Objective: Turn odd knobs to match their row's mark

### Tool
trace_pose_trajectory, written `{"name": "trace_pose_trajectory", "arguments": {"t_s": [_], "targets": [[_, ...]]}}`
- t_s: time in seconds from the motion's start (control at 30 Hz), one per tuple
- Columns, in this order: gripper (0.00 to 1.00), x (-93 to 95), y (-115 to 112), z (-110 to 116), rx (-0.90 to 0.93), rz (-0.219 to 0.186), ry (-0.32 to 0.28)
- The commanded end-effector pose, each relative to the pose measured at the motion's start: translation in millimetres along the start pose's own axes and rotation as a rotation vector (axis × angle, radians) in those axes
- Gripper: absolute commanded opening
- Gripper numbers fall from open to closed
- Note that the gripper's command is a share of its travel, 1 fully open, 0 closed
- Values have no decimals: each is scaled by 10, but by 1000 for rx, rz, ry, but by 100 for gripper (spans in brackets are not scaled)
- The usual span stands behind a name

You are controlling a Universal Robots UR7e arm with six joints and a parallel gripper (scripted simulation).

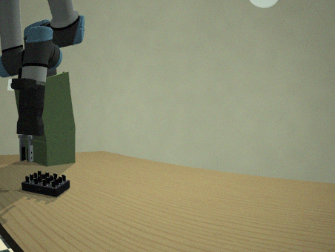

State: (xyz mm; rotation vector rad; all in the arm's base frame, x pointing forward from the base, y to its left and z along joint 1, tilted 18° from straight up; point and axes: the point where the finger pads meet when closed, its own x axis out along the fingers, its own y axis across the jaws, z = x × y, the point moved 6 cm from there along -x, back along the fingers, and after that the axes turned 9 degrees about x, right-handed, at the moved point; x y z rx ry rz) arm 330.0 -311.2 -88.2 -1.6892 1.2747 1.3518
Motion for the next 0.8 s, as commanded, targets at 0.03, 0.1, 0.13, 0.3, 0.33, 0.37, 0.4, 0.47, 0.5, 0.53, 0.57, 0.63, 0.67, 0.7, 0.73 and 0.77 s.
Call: {"name": "trace_pose_trajectory", "arguments": {"t_s": [0.03,0.1,0.13,0.3,0.33,0.37,0.4,0.47,0.5,0.53,0.57,0.63,0.67,0.7,0.73,0.77], "targets": [[46,80,3,-25,2,-1,4],[46,108,2,-26,2,-1,4],[46,121,2,-26,2,-1,4],[46,190,0,-28,2,-1,4],[46,190,0,-28,2,-1,4],[46,190,0,-28,2,-1,4],[46,203,-2,-27,2,-1,4],[46,229,-2,-28,2,-1,4],[46,241,-2,-28,2,-1,4],[46,253,-2,-29,2,-1,4],[46,264,-2,-29,2,-1,4],[46,284,-2,-30,2,-1,4],[46,293,-2,-30,2,-1,4],[46,302,-3,-30,2,-1,4],[46,309,-3,-30,2,-1,4],[46,316,-4,-30,2,-1,4]]}}
